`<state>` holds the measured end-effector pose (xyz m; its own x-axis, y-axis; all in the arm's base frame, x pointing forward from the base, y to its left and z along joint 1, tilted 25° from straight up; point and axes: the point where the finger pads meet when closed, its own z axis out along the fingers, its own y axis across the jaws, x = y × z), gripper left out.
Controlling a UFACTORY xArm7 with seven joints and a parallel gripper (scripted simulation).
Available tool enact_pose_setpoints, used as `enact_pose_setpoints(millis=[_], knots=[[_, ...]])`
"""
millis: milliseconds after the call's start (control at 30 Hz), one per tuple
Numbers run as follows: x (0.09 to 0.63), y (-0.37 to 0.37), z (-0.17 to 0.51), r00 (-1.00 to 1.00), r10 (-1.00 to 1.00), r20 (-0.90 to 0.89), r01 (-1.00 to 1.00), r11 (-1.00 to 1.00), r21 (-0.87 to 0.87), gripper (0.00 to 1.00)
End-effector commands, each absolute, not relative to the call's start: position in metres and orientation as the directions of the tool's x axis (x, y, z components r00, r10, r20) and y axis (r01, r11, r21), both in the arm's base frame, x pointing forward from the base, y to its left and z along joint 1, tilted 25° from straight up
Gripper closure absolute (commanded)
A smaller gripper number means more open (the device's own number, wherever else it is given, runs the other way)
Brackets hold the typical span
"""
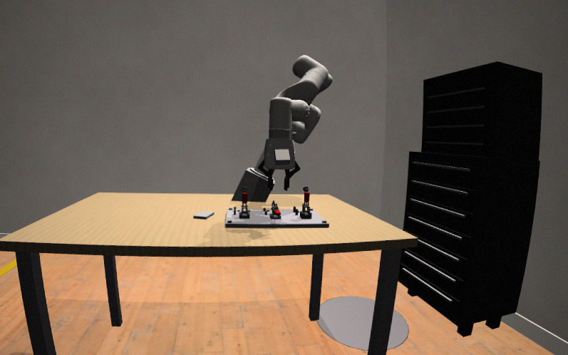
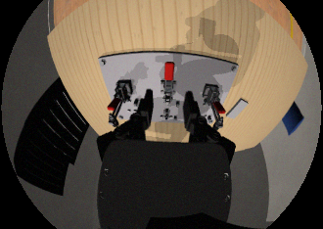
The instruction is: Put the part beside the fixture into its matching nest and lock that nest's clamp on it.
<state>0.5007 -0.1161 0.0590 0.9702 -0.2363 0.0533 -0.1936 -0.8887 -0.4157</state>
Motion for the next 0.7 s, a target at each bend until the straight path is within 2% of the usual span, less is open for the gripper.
enact_pose_setpoints(millis=[0,667], knots=[[0.506,-0.109,0.040,0.970,-0.238,0.057,-0.193,-0.889,-0.416,0.53],[0.511,-0.095,0.006,0.970,-0.238,0.057,-0.193,-0.889,-0.416,0.53]])
